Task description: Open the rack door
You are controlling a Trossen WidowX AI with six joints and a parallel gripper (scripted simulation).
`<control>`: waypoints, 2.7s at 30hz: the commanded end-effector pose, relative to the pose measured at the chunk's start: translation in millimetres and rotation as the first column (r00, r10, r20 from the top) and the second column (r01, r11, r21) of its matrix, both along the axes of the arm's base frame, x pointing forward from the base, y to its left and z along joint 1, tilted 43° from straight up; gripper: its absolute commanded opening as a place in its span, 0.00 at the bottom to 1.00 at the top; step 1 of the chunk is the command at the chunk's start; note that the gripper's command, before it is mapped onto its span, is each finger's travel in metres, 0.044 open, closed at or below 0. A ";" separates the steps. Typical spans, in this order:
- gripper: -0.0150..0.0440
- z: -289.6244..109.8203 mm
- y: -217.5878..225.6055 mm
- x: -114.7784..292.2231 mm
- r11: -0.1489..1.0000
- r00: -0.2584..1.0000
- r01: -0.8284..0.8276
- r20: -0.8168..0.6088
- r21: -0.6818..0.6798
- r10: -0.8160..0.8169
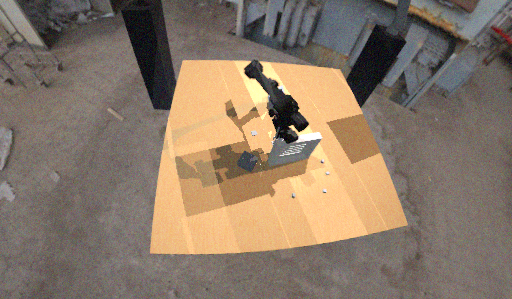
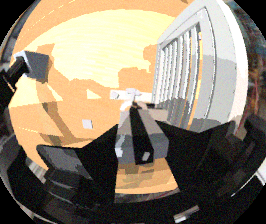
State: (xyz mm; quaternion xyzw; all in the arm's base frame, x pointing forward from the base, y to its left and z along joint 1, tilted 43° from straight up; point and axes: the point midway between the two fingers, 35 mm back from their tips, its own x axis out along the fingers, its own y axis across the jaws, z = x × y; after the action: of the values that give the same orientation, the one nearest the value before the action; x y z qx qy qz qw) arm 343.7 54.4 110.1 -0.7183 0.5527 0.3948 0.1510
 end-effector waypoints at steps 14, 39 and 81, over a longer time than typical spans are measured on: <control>0.37 -0.6 0.7 -0.3 1.000 1.000 -0.004 -0.007 0.004 0.004; 0.29 -2.6 1.5 -13.8 0.978 0.961 0.203 0.182 0.045 -0.208; 0.29 -29.6 22.4 -87.8 0.767 0.582 0.580 0.519 0.274 -0.626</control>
State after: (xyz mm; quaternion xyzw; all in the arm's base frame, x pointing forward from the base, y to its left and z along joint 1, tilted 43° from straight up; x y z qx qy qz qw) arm 260.2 73.6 83.7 -0.5833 0.6722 0.1250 0.4385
